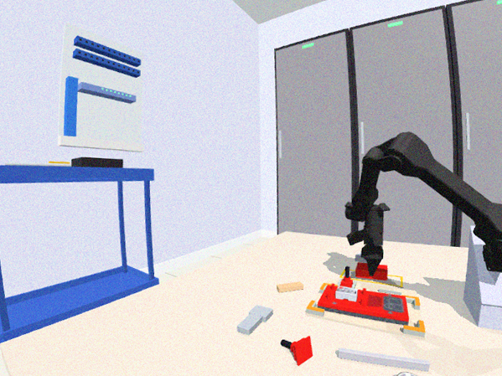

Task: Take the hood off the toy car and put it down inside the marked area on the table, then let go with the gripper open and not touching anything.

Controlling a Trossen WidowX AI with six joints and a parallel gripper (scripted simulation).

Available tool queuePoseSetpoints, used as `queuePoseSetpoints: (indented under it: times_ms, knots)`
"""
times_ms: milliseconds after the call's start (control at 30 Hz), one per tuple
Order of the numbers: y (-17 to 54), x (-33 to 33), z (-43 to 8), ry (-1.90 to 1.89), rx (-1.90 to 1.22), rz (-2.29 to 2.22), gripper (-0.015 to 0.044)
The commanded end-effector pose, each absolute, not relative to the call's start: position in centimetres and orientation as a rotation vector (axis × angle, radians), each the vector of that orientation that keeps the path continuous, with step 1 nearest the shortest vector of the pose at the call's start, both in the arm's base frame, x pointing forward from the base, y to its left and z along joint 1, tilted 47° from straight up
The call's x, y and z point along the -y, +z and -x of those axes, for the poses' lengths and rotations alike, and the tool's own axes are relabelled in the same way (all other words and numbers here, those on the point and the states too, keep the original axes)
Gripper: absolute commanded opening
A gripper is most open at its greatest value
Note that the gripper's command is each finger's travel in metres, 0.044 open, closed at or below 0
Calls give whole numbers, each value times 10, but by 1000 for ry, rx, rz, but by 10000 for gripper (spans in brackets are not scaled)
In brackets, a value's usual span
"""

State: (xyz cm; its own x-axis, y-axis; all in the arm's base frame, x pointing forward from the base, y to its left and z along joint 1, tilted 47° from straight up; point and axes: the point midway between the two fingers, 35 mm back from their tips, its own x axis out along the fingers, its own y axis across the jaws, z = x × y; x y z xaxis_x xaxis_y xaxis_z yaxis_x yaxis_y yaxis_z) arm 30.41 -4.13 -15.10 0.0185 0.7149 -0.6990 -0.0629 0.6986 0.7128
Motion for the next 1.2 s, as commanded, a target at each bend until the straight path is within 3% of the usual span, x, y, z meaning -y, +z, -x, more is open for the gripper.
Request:
queuePoseSetpoints:
  times_ms: [0, 400, 967, 1167]
  knots:
    - [-152, 40, -304, 657, -1436, -583, 0]
    - [-156, 35, -304, 658, -1436, -584, 0]
    - [-154, 38, -304, 659, -1437, -578, 440]
    - [-124, 71, -305, 657, -1437, -578, 440]
